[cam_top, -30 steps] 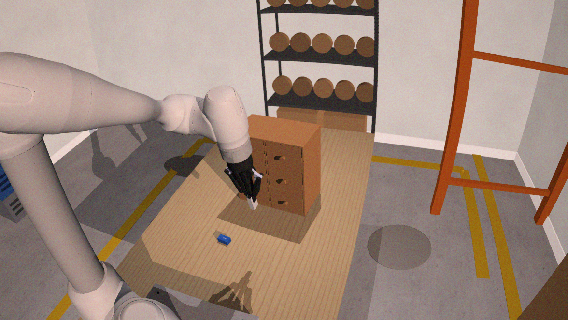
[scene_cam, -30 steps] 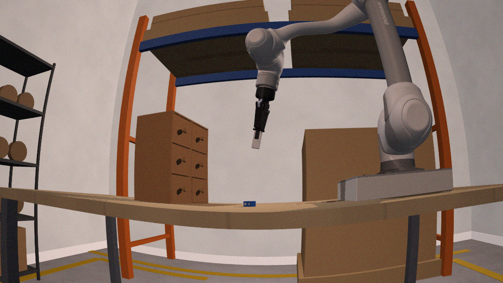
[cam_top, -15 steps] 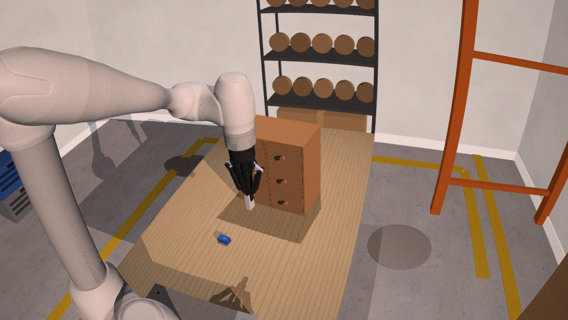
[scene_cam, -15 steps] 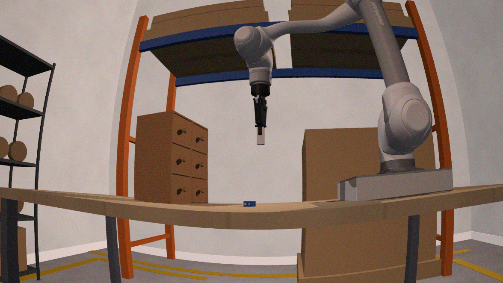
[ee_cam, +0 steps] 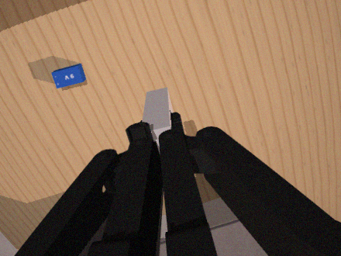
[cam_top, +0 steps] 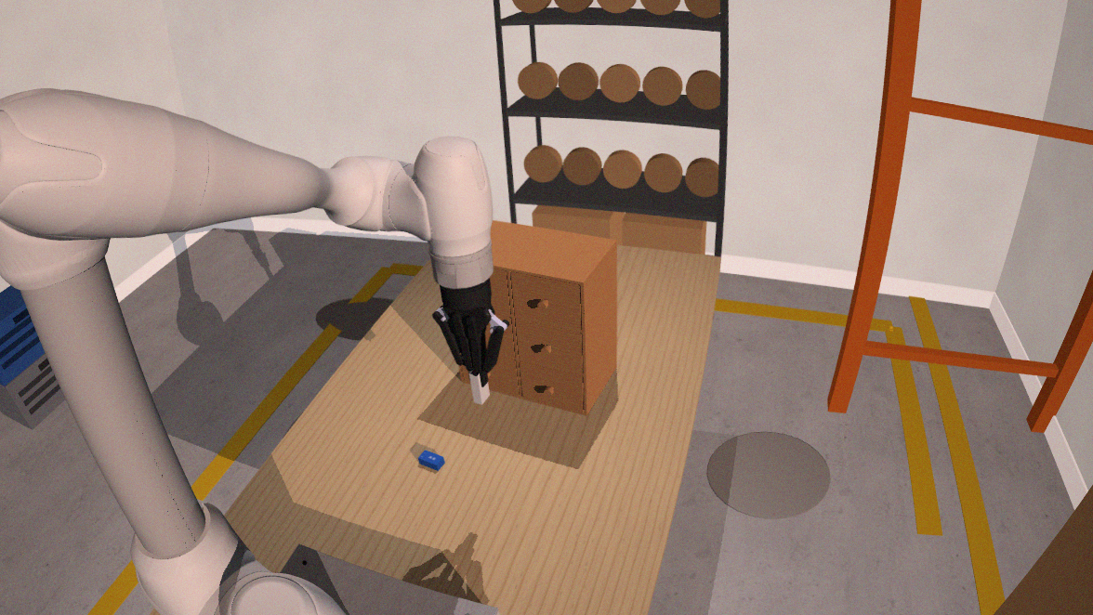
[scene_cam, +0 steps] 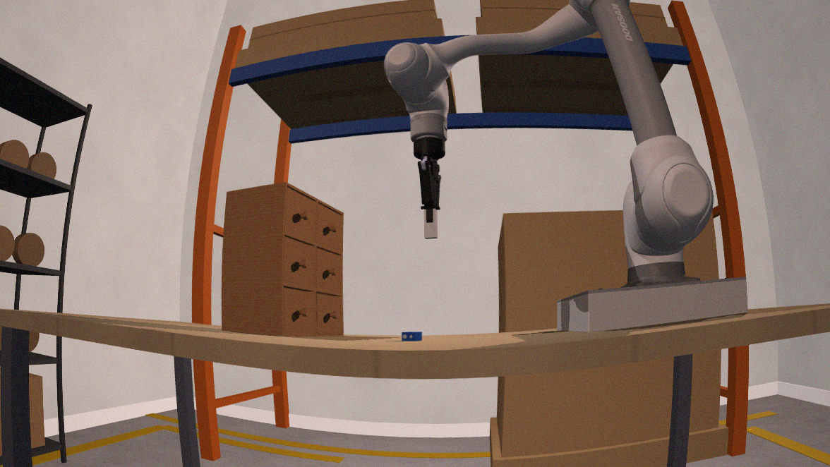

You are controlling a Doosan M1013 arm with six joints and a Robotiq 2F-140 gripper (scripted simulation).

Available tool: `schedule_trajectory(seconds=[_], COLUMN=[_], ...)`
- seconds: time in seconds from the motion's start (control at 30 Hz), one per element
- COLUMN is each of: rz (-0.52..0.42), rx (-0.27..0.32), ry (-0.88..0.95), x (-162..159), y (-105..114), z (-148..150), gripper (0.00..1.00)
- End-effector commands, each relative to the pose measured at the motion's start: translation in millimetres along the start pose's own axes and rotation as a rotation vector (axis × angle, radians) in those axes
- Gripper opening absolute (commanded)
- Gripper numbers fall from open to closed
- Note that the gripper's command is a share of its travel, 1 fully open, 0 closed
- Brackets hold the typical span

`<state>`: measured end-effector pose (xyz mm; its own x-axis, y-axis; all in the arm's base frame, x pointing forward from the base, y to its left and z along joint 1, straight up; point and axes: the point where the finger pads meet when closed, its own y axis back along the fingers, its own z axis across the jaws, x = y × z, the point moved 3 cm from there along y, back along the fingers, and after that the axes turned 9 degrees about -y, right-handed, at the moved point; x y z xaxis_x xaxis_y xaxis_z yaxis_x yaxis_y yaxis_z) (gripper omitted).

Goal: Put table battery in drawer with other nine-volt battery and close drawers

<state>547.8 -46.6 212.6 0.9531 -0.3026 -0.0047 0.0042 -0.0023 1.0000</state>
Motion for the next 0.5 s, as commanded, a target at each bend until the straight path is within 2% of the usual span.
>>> schedule_trajectory(seconds=[0.0,0.07,0.13,0.17,0.2,0.23,0.27,0.3,0.47], rz=[-0.001,-0.001,-0.001,-0.001,-0.001,-0.001,-0.001,-0.001,-0.001], rx=[-0.002,-0.002,-0.002,-0.001,-0.001,-0.001,-0.001,-0.001,-0.001], ry=[-0.001,-0.001,-0.001,-0.001,-0.001,-0.001,-0.001,-0.001,-0.001], x=[1.5,1.3,1.3,-1.1,-1.1,-4.9,-4.9,-8.6,-11.0], y=[0.7,0.7,0.7,0.6,0.6,0.3,0.3,0.1,-0.1], z=[-10.3,-58.1,-58.1,-89.5,-89.5,-118.0,-118.0,-138.5,-150.3], gripper=[0.0,0.0,0.0,0.0,0.0,0.0,0.0,0.0,0.0])
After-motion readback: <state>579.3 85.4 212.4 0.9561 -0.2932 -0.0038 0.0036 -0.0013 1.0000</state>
